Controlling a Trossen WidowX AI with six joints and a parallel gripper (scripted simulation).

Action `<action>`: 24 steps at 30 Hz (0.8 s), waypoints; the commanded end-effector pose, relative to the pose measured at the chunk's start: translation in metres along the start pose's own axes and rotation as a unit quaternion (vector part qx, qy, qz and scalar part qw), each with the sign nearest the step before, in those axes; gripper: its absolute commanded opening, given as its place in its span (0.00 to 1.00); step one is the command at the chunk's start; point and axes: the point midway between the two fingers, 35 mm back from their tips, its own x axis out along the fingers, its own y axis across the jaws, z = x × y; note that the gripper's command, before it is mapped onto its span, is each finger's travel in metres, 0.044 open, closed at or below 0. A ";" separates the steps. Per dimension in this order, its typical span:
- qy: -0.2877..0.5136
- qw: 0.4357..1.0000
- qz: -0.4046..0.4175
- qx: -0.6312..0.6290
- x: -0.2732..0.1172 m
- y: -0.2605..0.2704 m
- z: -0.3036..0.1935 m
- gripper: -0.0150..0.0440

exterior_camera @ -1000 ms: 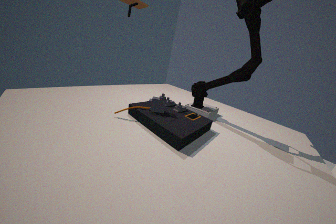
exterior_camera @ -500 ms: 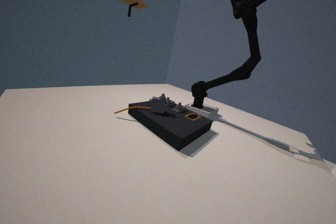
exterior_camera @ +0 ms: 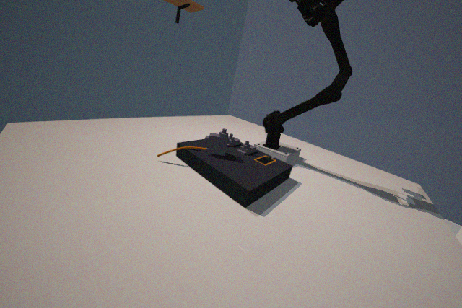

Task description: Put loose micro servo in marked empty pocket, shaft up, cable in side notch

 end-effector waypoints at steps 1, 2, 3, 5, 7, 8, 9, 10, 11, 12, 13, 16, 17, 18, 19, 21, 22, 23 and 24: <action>0.040 0.998 0.025 -0.042 0.015 0.012 -0.025 1.00; 0.047 0.997 0.031 -0.051 0.018 0.015 -0.030 1.00; 0.055 0.996 0.038 -0.059 0.020 0.018 -0.035 1.00; 0.069 0.993 0.051 -0.078 0.025 0.024 -0.045 1.00; 0.084 0.990 0.066 -0.093 0.029 0.030 -0.056 1.00; 0.090 0.988 0.073 -0.102 0.031 0.033 -0.061 1.00; 0.097 0.986 0.080 -0.110 0.033 0.036 -0.066 1.00; 0.103 0.985 0.086 -0.110 0.035 0.039 -0.070 1.00; 0.107 0.983 0.092 -0.113 0.035 0.041 -0.073 1.00; 0.111 0.982 0.099 -0.117 0.036 0.044 -0.077 1.00; 0.116 0.980 0.104 -0.122 0.038 0.046 -0.081 1.00; 0.129 0.973 0.123 -0.145 0.040 0.054 -0.092 1.00; 0.135 0.970 0.131 -0.155 0.041 0.058 -0.097 1.00; 0.140 0.967 0.140 -0.161 0.042 0.062 -0.103 1.00; 0.145 0.964 0.147 -0.168 0.043 0.065 -0.107 1.00; 0.154 0.957 0.162 -0.184 0.044 0.071 -0.116 1.00; 0.159 0.953 0.170 -0.192 0.044 0.075 -0.121 1.00; 0.164 0.950 0.179 -0.197 0.044 0.078 -0.126 1.00; 0.167 0.947 0.185 -0.204 0.044 0.081 -0.130 1.00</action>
